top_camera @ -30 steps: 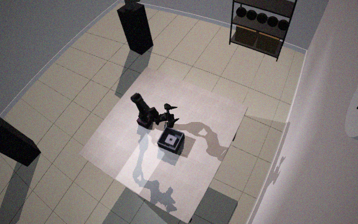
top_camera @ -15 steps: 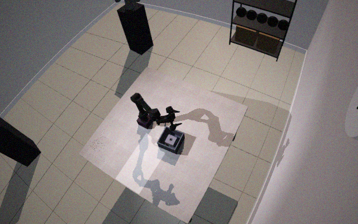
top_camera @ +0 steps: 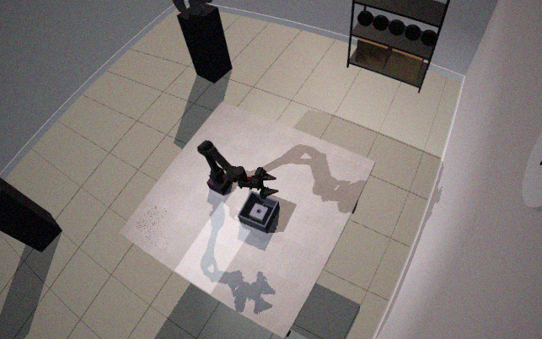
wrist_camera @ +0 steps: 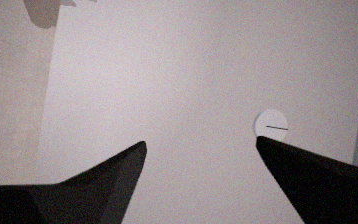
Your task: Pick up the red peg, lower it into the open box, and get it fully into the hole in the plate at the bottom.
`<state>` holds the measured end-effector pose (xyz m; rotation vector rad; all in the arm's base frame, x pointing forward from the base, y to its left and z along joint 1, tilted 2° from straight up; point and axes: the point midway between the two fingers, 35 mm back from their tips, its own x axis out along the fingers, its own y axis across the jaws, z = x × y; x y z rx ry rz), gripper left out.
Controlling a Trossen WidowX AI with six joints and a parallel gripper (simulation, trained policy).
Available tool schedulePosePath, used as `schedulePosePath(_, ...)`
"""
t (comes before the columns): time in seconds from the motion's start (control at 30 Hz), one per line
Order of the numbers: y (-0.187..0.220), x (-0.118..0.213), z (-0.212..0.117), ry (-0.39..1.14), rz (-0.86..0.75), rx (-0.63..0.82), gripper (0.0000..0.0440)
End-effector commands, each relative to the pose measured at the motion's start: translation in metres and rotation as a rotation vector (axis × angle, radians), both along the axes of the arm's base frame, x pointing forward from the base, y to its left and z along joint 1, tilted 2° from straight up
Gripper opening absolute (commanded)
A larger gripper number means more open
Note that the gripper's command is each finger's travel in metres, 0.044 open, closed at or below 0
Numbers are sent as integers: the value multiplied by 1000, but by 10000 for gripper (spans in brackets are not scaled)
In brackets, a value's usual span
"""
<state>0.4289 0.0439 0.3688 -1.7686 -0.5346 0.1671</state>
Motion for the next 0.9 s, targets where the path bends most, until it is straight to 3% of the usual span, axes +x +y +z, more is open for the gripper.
schedulePosePath(0.0, 1, 2, -12, 86, -3, 71, 440)
schedulePosePath(0.87, 14, -7, -98, 755, -118, 658, 440)
